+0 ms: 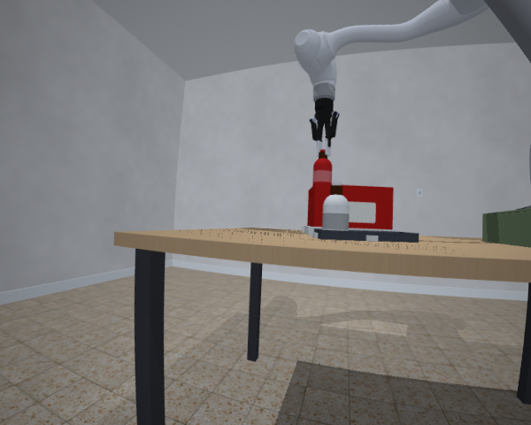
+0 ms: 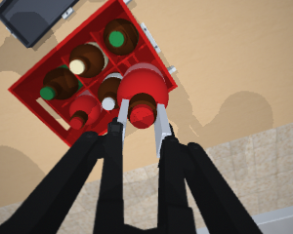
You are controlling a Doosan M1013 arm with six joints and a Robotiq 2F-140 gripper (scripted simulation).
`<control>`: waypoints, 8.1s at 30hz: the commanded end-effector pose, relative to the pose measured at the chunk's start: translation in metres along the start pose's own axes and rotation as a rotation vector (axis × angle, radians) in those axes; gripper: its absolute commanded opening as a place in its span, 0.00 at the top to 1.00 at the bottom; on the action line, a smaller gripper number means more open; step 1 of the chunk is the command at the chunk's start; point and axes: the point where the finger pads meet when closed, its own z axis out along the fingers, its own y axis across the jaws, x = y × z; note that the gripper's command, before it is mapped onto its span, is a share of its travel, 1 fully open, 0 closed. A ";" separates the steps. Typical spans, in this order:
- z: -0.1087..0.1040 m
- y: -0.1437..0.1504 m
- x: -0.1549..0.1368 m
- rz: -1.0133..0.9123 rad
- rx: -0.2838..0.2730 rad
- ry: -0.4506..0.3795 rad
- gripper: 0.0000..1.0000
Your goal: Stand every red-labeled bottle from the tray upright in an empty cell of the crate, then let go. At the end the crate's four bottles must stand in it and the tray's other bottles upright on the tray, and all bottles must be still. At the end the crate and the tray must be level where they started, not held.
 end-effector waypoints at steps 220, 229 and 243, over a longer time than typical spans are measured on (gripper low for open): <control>0.095 0.000 0.000 0.000 0.000 0.000 1.00; 0.105 0.000 0.000 0.000 0.000 0.000 1.00; 0.111 0.000 0.000 0.000 0.000 0.000 1.00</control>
